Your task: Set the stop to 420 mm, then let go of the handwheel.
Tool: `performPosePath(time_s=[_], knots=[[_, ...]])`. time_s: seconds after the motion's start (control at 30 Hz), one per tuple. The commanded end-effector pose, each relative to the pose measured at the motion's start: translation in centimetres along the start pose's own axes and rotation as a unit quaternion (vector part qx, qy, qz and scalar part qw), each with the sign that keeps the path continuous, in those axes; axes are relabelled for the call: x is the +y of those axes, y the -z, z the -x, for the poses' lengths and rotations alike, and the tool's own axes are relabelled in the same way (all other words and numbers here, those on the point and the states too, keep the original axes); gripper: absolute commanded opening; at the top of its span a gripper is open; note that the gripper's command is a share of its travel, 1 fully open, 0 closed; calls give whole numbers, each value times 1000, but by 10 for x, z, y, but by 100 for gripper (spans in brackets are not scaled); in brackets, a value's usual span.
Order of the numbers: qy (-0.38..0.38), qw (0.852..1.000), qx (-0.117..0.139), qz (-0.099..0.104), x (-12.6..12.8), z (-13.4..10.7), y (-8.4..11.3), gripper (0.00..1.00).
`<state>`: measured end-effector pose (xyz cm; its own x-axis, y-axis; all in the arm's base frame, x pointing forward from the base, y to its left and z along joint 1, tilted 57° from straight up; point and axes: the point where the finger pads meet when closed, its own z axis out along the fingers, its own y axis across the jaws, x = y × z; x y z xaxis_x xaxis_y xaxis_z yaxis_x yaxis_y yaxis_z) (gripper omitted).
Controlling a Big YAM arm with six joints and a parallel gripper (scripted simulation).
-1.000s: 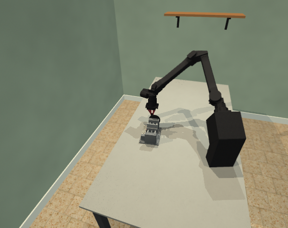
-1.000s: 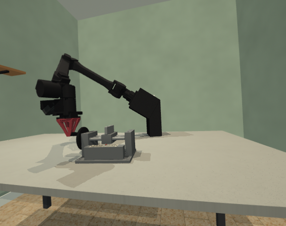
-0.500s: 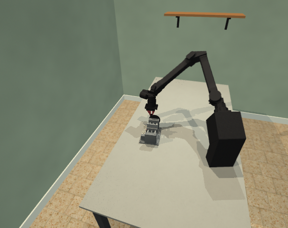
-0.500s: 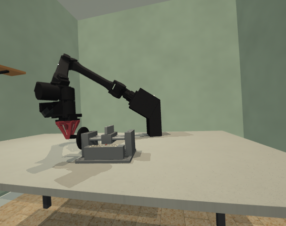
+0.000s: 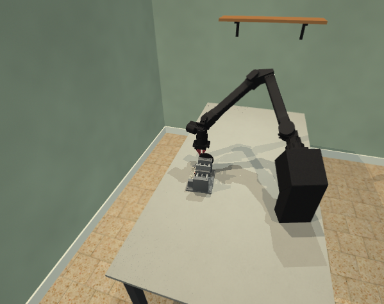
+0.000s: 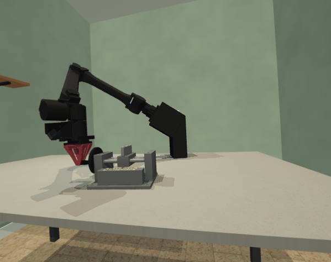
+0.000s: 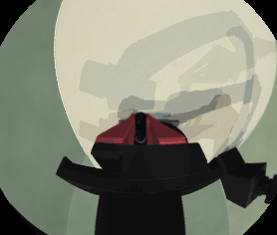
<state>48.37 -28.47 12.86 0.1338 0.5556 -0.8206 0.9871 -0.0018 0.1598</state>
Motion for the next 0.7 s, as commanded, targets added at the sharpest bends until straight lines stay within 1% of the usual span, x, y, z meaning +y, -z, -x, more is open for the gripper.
performPosePath(time_s=[0.0,0.13,0.27,0.37,0.47,0.5,0.67], knots=[[-9,1000,-5,7,10,8,-13,6],[-5,1000,-3,4,3,3,-22,6],[-7,1000,-4,6,5,5,-22,6],[-2,1000,-2,2,-1,1,-25,6],[-4,1000,-2,3,-1,2,-26,6],[-1,1000,-1,1,-5,-1,-28,6],[-1,1000,-1,1,-13,-1,-37,6]])
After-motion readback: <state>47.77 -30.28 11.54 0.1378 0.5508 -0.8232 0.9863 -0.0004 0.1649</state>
